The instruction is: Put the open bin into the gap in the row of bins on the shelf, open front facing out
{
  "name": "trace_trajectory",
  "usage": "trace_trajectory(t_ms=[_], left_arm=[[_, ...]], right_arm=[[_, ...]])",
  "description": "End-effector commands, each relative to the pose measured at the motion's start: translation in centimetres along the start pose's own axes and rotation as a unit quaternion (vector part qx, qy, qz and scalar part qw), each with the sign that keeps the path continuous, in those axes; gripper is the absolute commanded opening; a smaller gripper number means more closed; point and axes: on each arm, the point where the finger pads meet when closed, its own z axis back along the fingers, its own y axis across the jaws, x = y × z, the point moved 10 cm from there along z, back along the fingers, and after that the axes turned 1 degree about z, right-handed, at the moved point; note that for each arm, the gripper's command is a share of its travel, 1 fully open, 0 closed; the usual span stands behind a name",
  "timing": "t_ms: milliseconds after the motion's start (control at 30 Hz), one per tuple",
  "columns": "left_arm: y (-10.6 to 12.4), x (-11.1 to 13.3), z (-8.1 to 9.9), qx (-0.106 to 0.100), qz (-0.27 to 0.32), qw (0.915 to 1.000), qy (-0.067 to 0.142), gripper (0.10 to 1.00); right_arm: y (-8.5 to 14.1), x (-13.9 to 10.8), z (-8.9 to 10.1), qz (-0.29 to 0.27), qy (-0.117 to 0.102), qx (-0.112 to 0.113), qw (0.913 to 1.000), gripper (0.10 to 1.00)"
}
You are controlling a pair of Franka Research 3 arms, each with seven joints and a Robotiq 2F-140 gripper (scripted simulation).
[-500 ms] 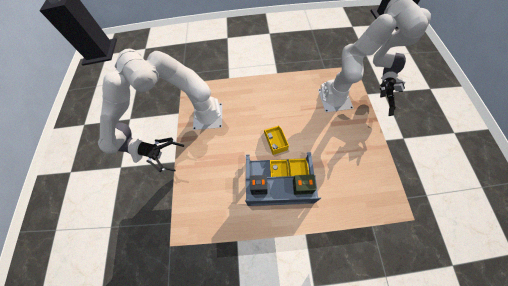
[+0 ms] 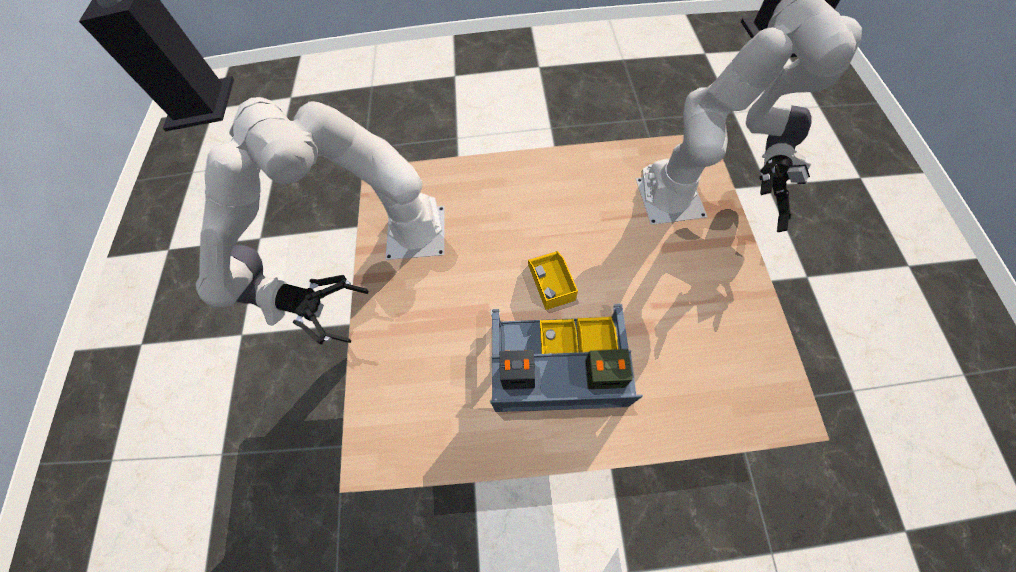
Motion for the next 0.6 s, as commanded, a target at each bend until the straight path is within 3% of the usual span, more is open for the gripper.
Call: trace_trajectory(t_ms=[0, 167, 267, 400, 533, 567], left_arm=[[0.0, 0.0, 0.0, 0.0, 0.0, 1.0, 0.0, 1.0], [0.0, -0.1, 0.1, 0.0, 0.001, 1.0, -0.003, 1.0], [-0.1, -0.3, 0.4, 0.0, 0.006, 0.9999, -0.016, 1.0], [-0.5, -1.0, 1.5, -0.003, 0.021, 0.9983, -0.054, 1.0], [-1.0, -2.4, 3.5, -0.017, 0.047, 0.9917, -0.118, 1.0], [-1.0, -2.4, 3.5, -0.017, 0.047, 0.9917, -0.118, 1.0]], right_arm=[[0.0, 0.0, 0.0, 0.0, 0.0, 0.0, 1.0, 1.0], [0.0, 0.0, 0.0, 0.0, 0.0, 0.0, 1.0, 1.0], [0.0, 0.0, -0.1, 0.001, 0.001, 0.001, 1.0, 1.0], [0.1, 0.1, -0.2, 0.004, 0.002, 0.003, 1.0, 1.0], [0.2, 0.2, -0.6, 0.009, 0.004, 0.008, 0.9999, 1.0], [0.2, 0.2, -0.6, 0.009, 0.004, 0.008, 0.9999, 1.0]])
